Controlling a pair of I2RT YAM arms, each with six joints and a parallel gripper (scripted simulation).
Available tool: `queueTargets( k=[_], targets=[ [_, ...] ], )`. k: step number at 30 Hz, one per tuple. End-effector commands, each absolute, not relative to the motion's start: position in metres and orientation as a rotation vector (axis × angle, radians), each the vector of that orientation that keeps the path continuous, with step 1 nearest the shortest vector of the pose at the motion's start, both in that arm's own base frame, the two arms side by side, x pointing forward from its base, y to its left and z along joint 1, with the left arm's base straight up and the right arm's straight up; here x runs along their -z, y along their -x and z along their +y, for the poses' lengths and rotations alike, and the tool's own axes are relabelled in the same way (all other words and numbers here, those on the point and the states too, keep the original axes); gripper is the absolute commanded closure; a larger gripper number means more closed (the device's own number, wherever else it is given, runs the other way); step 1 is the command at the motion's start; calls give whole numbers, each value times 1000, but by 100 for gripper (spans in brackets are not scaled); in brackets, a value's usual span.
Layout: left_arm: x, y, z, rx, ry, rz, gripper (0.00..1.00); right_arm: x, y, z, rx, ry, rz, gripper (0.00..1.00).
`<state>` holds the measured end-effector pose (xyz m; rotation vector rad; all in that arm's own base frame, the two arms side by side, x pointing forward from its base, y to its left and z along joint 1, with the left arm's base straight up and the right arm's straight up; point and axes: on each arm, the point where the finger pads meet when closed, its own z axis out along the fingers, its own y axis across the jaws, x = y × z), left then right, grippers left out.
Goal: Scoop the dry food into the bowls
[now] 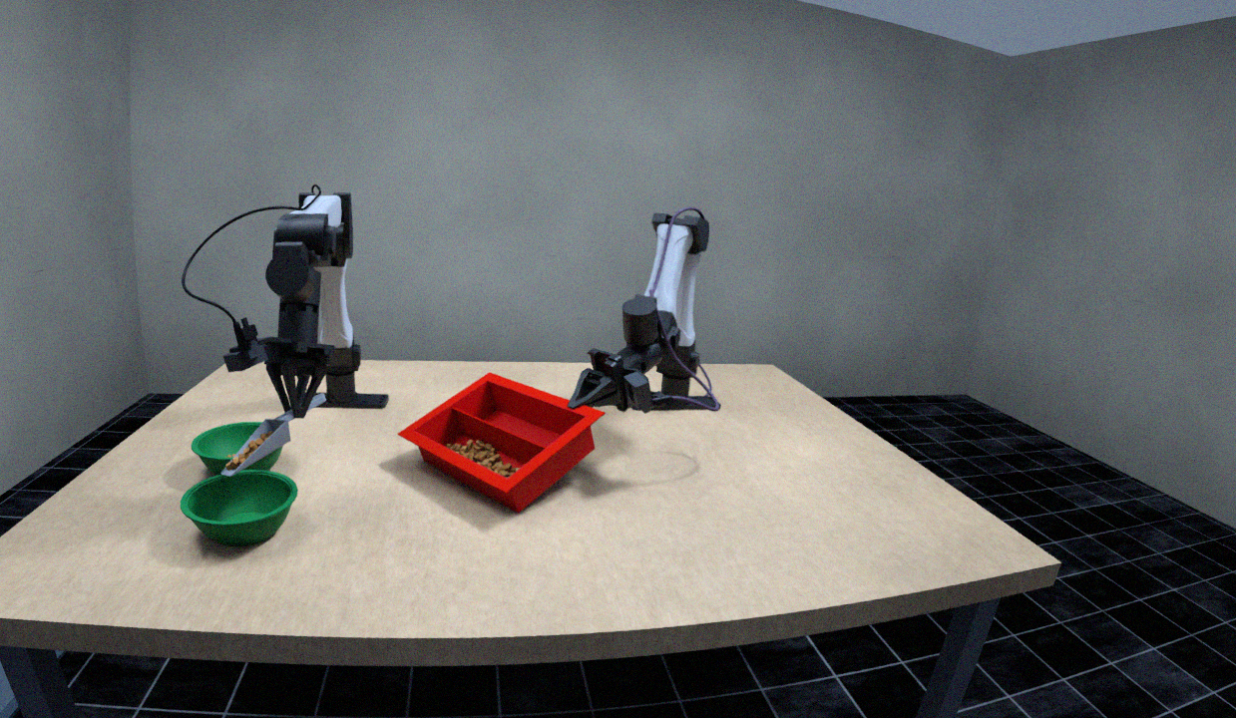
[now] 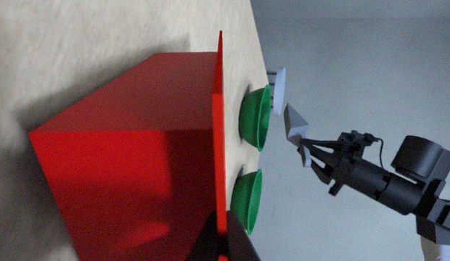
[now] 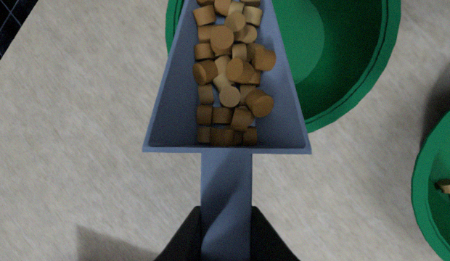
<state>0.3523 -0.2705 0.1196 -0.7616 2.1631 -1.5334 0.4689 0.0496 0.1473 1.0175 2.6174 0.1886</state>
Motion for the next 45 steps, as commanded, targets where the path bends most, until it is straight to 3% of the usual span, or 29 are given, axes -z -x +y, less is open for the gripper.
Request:
queueTargets(
  k=[1, 12, 45],
  targets=[
    [-166, -358, -282, 1626, 644, 2063, 100, -159, -474, 55, -219, -1002, 2592, 100],
    [-166, -358, -282, 1626, 644, 2063, 100, -143, -467, 54, -188, -1020, 2633, 100],
    [-166, -358, -282, 1626, 644, 2063, 100, -182, -495, 53, -489, -1451, 2386, 100]
  ],
)
